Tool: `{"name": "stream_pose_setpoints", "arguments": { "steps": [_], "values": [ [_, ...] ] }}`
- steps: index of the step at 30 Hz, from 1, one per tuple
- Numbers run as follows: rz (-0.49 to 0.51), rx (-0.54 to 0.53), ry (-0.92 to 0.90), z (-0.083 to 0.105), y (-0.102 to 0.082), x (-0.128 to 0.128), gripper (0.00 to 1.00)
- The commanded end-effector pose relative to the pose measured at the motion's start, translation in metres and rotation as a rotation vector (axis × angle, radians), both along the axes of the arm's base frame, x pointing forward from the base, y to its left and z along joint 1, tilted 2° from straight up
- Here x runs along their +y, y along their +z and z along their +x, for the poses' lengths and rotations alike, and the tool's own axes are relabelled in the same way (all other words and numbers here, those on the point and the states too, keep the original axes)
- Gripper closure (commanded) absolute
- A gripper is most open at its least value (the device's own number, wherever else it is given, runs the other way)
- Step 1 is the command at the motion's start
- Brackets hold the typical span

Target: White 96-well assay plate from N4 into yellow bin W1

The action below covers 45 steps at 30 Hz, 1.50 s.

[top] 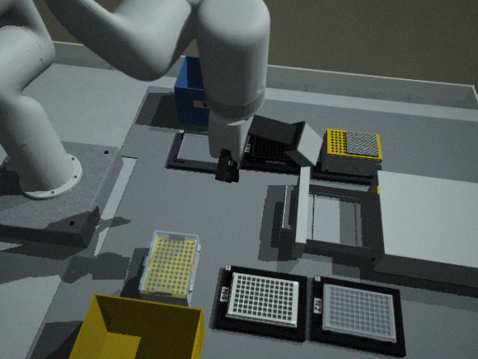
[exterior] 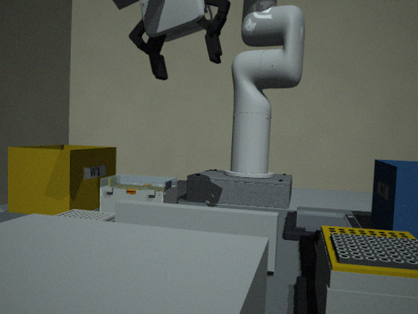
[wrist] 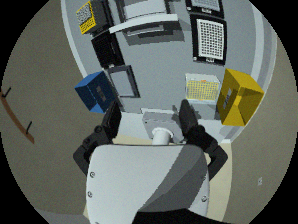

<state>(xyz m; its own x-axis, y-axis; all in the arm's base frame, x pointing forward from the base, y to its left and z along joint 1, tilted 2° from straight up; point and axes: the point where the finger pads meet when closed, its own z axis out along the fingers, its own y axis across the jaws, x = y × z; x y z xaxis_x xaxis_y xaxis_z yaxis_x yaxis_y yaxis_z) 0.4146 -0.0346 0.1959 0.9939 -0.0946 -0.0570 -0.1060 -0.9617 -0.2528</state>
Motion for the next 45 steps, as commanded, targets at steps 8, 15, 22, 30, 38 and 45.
{"name": "stream_pose_setpoints", "arguments": {
  "steps": [8, 15, 22, 30, 38, 45],
  "values": [
    [-0.249, -0.027, 0.143, 0.016, -0.002, 0.046, 0.0],
    [-0.249, -0.027, 0.143, 0.017, -0.002, 0.05, 0.0],
    [-0.249, -0.027, 0.143, 0.017, -0.002, 0.05, 0.0],
    [-0.25, -0.027, 0.139, 0.027, -0.017, 0.02, 0.0],
    [-0.25, -0.027, 0.139, 0.035, -0.031, -0.005, 0.0],
    [-0.25, -0.027, 0.139, 0.045, -0.046, -0.035, 0.0]
  ]
}}
